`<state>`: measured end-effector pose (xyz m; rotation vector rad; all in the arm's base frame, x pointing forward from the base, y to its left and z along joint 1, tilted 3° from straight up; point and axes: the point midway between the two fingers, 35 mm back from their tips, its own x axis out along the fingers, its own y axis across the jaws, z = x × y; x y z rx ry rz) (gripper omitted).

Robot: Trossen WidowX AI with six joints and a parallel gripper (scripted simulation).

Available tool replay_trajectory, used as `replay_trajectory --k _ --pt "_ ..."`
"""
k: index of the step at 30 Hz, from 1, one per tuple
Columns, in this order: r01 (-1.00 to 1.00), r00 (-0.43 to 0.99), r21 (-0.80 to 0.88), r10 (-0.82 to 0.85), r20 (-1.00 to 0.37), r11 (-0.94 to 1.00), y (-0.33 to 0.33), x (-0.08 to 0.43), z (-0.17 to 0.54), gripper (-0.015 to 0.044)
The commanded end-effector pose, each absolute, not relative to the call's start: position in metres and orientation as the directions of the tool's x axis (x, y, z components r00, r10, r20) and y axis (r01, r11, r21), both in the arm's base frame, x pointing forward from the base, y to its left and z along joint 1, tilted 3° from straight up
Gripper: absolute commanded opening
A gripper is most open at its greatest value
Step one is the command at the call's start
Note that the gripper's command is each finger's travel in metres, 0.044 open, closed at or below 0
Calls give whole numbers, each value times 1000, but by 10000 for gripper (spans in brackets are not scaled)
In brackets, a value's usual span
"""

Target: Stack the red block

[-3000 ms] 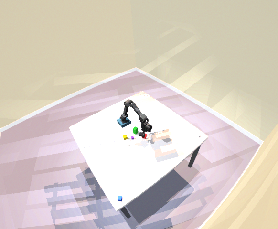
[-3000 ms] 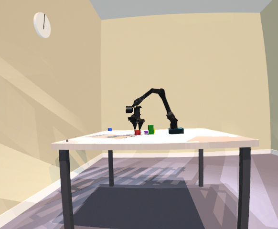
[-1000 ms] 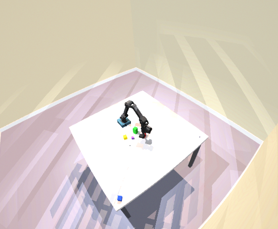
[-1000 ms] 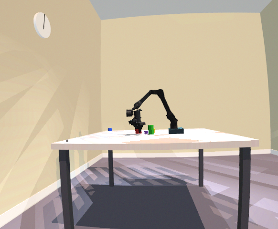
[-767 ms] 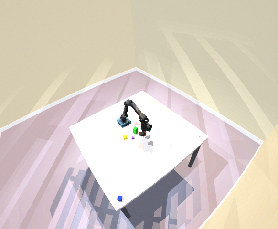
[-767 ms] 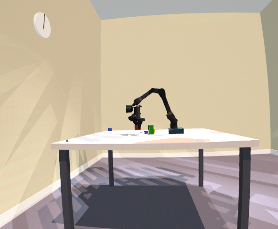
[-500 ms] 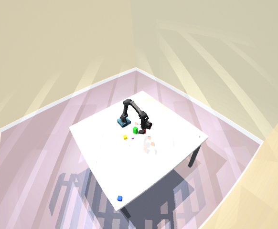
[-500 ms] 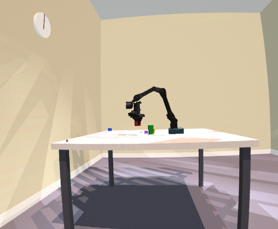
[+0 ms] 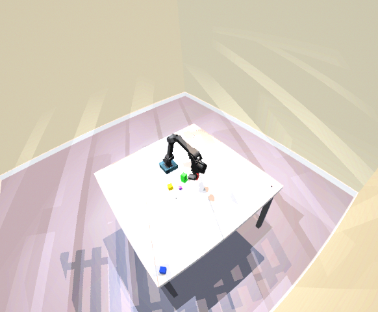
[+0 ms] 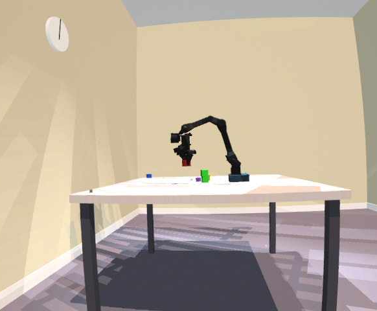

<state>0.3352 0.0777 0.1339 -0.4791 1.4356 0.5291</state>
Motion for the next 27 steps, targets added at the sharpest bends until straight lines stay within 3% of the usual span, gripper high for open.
replay_trajectory --k 1,27 --pt "-610 68 0 52 -996 793 76 332 138 0" --pt "-610 60 2 48 -997 793 32 228 129 0"
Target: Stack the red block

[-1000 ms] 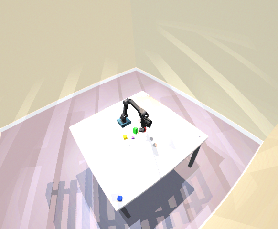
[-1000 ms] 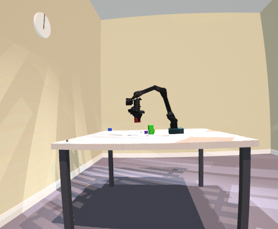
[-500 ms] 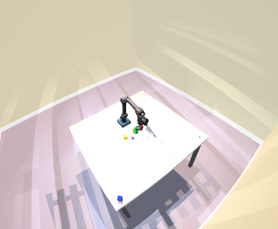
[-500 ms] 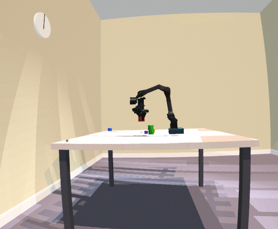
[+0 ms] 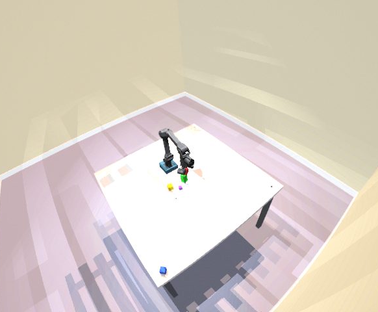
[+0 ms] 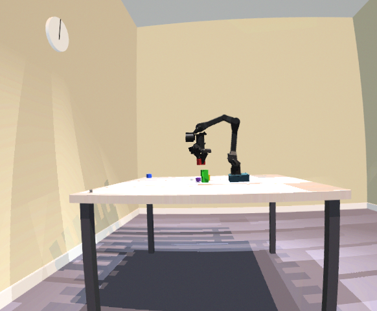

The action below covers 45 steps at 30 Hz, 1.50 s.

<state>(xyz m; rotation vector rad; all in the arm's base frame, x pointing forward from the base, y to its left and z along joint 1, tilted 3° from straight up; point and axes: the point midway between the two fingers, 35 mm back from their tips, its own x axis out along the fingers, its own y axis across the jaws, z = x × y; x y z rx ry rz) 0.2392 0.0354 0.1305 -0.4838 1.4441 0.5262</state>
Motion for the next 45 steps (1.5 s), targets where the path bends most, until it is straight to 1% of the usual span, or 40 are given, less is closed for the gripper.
replay_trajectory --k 1,10,18,45 --pt "-610 59 2 48 -997 793 31 225 128 0" --pt "-610 59 2 48 -997 793 30 220 119 0" --pt "-610 59 2 48 -997 793 31 221 94 0" --pt "-610 59 2 48 -997 793 31 221 93 0"
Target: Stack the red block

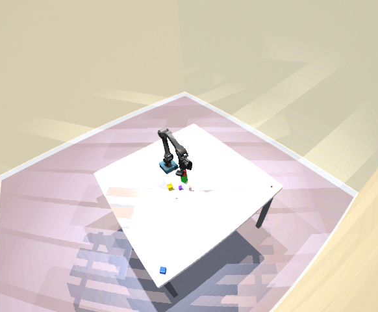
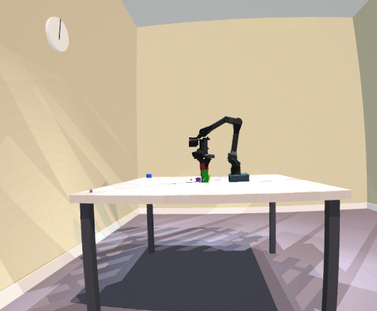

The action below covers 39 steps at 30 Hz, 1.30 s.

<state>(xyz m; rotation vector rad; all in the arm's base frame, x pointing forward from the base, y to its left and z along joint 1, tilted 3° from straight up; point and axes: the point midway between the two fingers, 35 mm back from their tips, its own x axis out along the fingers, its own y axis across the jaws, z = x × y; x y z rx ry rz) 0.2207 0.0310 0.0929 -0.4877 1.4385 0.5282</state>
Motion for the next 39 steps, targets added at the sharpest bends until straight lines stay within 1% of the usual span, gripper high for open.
replay_trajectory --k 1,3,20,39 --pt "-610 59 2 48 -997 793 31 221 93 0" --pt "-610 59 2 48 -997 793 31 221 97 0" --pt "-610 57 2 47 -997 793 31 220 93 440" --pt "-610 57 2 47 -997 793 31 220 93 440"
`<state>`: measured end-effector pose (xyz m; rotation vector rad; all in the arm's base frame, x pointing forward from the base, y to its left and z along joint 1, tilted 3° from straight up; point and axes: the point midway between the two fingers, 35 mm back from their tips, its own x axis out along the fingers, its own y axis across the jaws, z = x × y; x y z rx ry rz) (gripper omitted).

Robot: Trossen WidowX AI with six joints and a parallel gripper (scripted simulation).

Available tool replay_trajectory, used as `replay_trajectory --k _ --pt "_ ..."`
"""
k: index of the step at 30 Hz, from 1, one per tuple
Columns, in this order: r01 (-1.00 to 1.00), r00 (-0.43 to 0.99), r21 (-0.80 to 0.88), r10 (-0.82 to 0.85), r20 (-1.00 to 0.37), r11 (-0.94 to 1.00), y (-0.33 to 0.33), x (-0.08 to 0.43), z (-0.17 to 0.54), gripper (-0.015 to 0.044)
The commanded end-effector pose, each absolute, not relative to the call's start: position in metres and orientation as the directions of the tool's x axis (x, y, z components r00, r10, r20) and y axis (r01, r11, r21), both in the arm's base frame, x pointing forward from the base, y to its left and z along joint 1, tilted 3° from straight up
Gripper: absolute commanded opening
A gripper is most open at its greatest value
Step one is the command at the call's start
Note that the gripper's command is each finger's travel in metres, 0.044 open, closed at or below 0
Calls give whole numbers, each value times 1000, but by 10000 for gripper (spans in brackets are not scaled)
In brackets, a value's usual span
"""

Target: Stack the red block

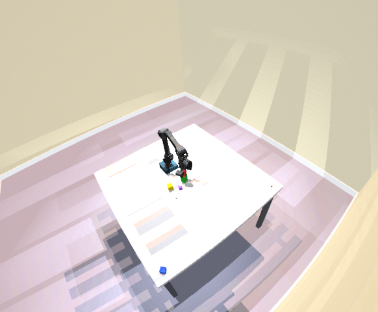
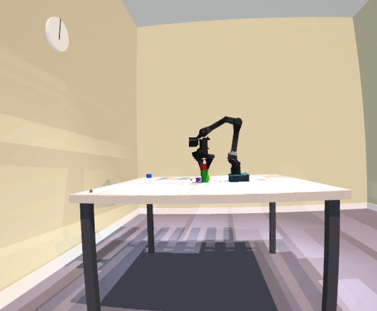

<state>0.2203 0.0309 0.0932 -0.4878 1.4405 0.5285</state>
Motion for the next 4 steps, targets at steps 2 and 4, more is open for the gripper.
replay_trajectory --k 2,4 --pt "-610 57 2 47 -997 793 31 220 93 440" --pt "-610 57 2 47 -997 793 31 220 93 440"
